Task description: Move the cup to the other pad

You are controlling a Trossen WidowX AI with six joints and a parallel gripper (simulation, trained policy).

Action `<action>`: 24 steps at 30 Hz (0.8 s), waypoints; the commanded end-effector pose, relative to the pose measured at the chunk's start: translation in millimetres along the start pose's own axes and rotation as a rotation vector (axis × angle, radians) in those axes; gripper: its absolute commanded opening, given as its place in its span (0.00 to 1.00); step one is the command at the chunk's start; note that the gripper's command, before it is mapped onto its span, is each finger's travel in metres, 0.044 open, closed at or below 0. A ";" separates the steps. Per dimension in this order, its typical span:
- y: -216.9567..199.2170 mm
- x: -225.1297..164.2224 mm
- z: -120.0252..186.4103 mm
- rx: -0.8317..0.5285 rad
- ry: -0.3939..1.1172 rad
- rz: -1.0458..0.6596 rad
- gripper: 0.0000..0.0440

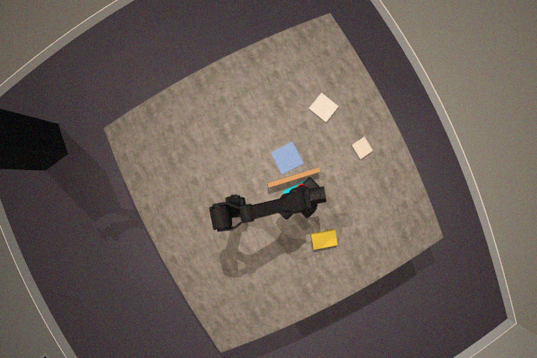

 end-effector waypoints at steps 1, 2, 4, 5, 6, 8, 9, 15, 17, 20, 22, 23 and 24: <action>-5.4 0.1 -5.9 -0.003 -0.010 -0.008 0.05; -6.6 0.4 -7.5 -0.002 -0.011 -0.012 0.07; -8.8 1.2 -10.0 0.002 -0.015 -0.019 0.11; -9.6 1.8 -10.9 0.005 -0.017 -0.024 0.14; -10.0 2.6 -11.2 0.011 -0.021 -0.028 0.17; -9.8 5.3 -9.2 0.035 -0.031 -0.039 0.28; -9.7 6.3 -7.8 0.046 -0.034 -0.044 0.33; -13.7 7.1 0.1 0.095 -0.041 -0.054 0.37; -15.8 6.9 2.4 0.106 -0.042 -0.055 0.38; -19.0 6.7 6.0 0.124 -0.046 -0.057 0.41; -21.0 6.6 8.5 0.135 -0.049 -0.058 0.43; -22.1 6.6 9.8 0.141 -0.050 -0.059 0.44; -23.1 6.6 11.2 0.147 -0.052 -0.060 0.46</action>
Point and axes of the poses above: the point midway between the two fingers, 35 mm back from their tips, its own z axis back along the fingers, its own y axis across the jaws, x = y × z, the point moved 8 cm from there along z, back along the fingers, and after that the axes turned 5 degrees about -z, right-handed, at the moved point
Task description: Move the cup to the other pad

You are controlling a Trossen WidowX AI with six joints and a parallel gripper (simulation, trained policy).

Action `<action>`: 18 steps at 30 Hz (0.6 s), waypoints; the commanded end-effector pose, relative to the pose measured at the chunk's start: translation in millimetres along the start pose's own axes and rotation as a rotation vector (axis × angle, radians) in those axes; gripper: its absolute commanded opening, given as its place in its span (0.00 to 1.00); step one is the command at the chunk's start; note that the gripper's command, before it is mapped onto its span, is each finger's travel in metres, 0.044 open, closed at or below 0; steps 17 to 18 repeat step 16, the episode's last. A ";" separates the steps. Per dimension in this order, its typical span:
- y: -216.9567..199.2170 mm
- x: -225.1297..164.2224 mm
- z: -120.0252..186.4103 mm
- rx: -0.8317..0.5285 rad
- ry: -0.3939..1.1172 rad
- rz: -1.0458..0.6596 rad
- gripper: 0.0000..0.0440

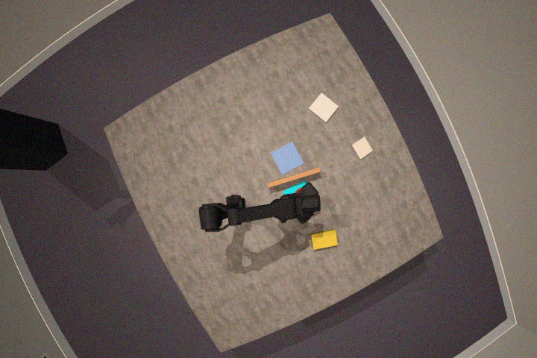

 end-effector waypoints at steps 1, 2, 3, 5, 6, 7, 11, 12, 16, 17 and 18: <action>-2.7 0.2 5.2 0.026 -0.003 0.001 0.47; -3.5 0.3 6.8 0.032 -0.005 0.000 0.49; -4.3 0.5 8.4 0.038 -0.006 -0.002 0.50; -5.7 0.9 11.9 0.049 -0.010 -0.005 0.54; -6.4 1.2 13.8 0.054 -0.012 -0.007 0.55; -7.1 1.5 15.8 0.060 -0.015 -0.009 0.57; -9.1 3.5 25.5 0.084 -0.026 -0.017 0.62; -9.4 4.2 28.2 0.091 -0.030 -0.019 0.63; -9.8 7.7 41.0 0.121 -0.050 -0.024 0.69; -9.8 7.7 41.0 0.121 -0.050 -0.024 0.69; -9.8 7.7 41.0 0.121 -0.050 -0.024 0.69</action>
Point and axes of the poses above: the point midway between the two fingers, 35 mm back from their tips, its own z axis back along the fingers, its own y axis across the jaws, x = y × z, the point moved 8 cm from there along z, back along the fingers, and after that the axes turned 5 degrees about -z, right-handed, at the moved point
